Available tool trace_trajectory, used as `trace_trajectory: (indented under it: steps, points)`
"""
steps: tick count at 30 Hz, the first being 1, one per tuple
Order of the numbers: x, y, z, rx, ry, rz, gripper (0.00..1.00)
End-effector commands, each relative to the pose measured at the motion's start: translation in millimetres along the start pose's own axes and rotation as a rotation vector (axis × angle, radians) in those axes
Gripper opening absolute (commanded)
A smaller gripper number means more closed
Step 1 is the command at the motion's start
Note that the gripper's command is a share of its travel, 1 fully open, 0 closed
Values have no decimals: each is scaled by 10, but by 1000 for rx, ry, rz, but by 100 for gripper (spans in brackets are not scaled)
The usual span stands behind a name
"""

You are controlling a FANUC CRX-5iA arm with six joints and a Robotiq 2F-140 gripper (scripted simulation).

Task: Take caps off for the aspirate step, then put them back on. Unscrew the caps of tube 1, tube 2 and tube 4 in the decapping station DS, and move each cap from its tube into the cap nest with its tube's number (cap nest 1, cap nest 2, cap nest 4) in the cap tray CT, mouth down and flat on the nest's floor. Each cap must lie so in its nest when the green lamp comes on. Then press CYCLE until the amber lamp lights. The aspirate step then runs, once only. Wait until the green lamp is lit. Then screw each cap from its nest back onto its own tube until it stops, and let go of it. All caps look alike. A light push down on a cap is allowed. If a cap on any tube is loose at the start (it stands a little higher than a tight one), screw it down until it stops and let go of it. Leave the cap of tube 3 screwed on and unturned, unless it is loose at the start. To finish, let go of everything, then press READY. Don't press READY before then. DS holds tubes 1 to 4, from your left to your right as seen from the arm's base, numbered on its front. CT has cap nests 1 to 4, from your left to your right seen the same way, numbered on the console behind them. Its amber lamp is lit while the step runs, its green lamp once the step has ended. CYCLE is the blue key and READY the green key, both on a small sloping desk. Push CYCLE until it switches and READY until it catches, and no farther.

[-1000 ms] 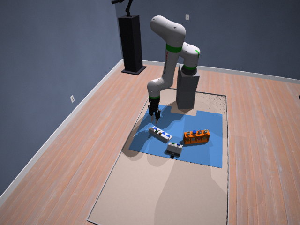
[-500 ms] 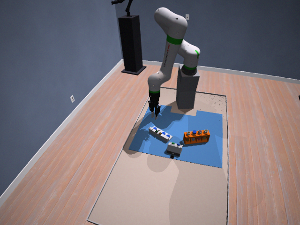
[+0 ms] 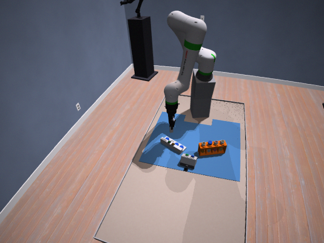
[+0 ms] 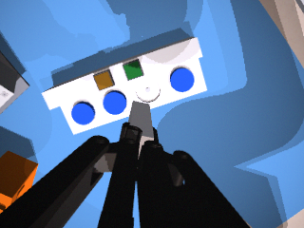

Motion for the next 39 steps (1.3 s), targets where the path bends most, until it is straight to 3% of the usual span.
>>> trace_trajectory:
  steps: [1,11,39]
  points:
    - [114,50,-230,54,261,-17,0]
    - [361,132,-556,57,678,-5,0]
    - [1348,460,-1858,57,688,-5,0]
Point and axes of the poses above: the point where the finger pads meet when closed, its own y axis out along the fingers, its own z axis across the jaws, x = y × z, the point moved 7 cm from there along -y, back along the fingers, and after that the axes turned 15 degrees about y, right-handed, at the moved point
